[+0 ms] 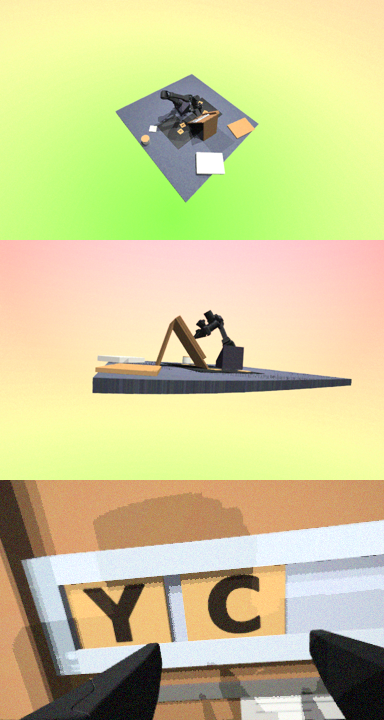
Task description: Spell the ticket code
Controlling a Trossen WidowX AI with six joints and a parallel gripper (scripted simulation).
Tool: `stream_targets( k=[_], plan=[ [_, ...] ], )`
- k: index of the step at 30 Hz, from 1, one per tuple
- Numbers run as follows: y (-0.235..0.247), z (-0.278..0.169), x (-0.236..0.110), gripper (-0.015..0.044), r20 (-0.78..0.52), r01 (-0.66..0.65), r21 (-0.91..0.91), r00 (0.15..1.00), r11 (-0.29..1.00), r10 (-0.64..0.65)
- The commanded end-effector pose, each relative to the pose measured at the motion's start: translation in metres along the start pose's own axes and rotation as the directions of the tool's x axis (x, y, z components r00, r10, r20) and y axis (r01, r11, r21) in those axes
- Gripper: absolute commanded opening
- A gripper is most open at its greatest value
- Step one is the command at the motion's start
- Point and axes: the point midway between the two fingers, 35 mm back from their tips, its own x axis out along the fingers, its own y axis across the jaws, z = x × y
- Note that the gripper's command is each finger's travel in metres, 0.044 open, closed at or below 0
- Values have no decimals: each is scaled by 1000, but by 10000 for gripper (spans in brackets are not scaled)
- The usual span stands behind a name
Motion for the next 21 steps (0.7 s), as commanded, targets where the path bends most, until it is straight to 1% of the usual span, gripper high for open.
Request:
stream_targets(
  k=[1,7,18,21],
  plan=[
    [-2,2,-1,295,2,6,9,1000,1000,-6],
    [-3,3,-2,295,2,6,9,1000,1000,-6],
    [-1,1,-1,6,0,0,0,1000,1000,0],
    [-1,1,-1,0,0,0,0,1000,1000,0]
  ],
)
